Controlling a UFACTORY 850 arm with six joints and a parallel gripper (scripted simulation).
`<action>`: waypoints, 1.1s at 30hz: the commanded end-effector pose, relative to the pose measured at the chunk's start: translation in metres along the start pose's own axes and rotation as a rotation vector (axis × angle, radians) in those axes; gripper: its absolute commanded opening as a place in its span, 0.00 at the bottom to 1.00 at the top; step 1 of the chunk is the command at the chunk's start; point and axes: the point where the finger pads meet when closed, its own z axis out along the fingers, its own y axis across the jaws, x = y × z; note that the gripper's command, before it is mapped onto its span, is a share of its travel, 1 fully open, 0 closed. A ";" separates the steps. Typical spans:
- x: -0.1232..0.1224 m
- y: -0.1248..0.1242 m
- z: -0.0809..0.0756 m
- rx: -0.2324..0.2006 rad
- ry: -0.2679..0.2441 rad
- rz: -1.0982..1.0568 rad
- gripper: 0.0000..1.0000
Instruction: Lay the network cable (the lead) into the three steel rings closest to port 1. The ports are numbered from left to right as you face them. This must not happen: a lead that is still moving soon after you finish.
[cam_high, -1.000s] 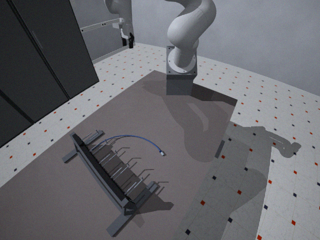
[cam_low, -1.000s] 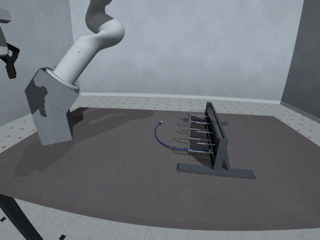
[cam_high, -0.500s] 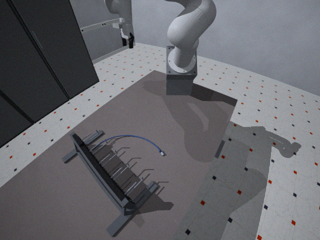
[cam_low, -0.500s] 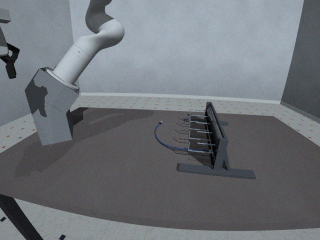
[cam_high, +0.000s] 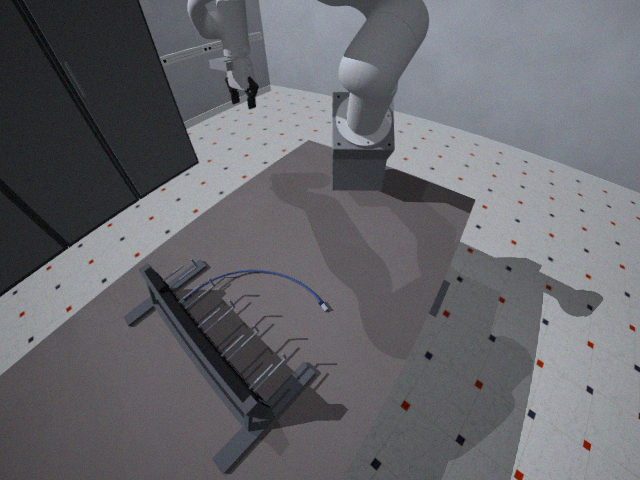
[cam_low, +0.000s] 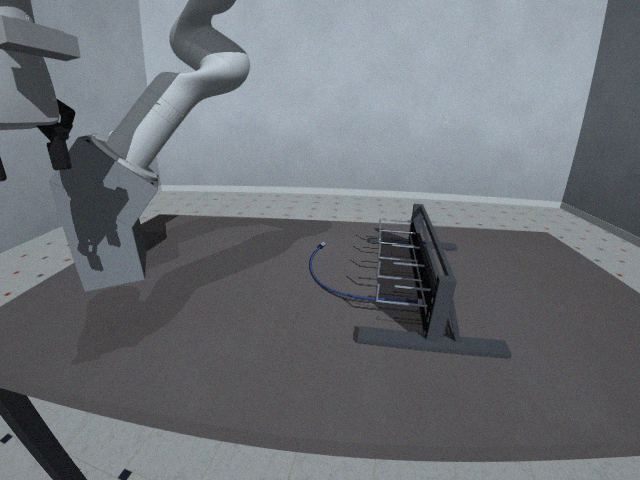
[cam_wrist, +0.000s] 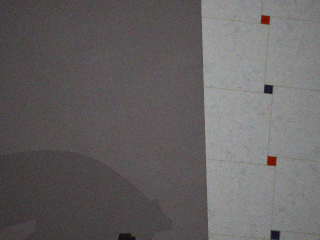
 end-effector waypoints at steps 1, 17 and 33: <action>0.025 -0.003 0.009 -0.013 -0.012 -0.061 1.00; 0.128 -0.047 0.058 -0.023 -0.056 -0.350 1.00; 0.211 -0.122 0.107 -0.021 -0.082 -0.640 1.00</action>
